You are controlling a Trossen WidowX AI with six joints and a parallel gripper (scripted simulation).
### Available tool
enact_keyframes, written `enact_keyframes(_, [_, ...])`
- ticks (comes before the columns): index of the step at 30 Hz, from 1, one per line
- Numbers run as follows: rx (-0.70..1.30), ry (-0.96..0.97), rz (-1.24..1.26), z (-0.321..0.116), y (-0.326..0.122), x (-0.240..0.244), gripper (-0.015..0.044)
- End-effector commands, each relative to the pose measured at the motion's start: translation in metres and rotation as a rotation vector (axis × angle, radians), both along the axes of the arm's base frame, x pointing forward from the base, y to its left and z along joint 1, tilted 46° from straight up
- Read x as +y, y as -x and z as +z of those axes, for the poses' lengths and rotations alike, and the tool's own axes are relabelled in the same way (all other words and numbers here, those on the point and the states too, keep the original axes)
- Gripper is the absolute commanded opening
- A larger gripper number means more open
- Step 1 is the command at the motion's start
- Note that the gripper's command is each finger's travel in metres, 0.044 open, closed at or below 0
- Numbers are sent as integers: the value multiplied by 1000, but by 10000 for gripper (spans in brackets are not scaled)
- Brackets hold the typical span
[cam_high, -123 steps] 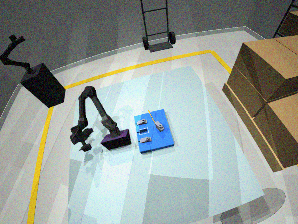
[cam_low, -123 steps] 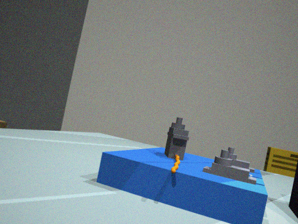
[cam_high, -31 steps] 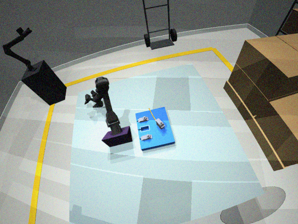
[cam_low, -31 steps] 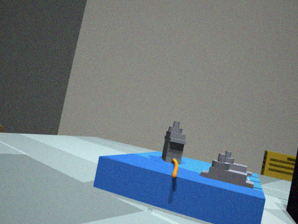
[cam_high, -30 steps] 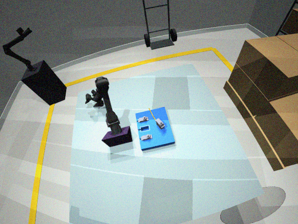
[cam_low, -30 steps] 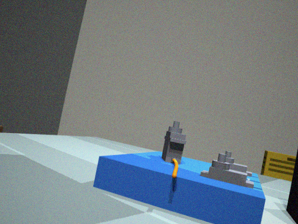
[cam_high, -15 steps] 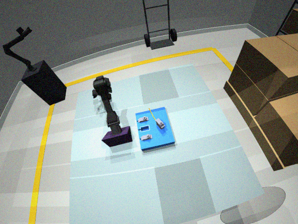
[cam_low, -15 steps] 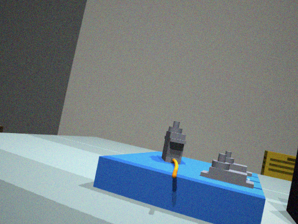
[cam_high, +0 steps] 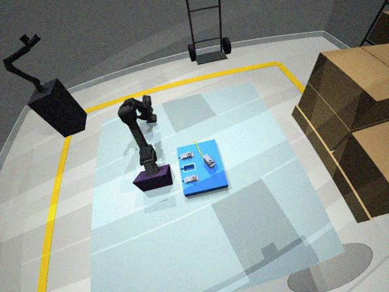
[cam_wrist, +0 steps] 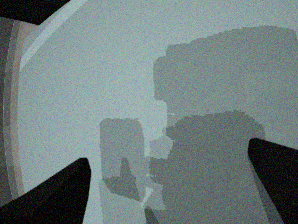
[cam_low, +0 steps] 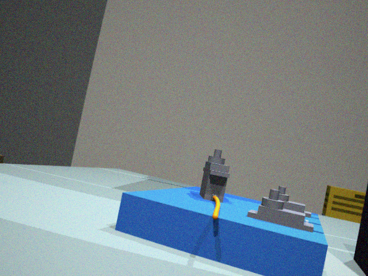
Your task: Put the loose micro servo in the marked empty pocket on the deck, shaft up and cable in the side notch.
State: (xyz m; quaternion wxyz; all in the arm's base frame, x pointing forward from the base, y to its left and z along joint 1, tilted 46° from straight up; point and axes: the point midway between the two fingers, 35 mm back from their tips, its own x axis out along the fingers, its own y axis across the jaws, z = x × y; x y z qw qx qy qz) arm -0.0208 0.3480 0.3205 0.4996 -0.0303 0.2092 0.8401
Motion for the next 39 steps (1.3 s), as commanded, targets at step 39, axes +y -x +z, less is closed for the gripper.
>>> enact_keyframes(39, [147, 223, -649, -36, -195, -35, 440])
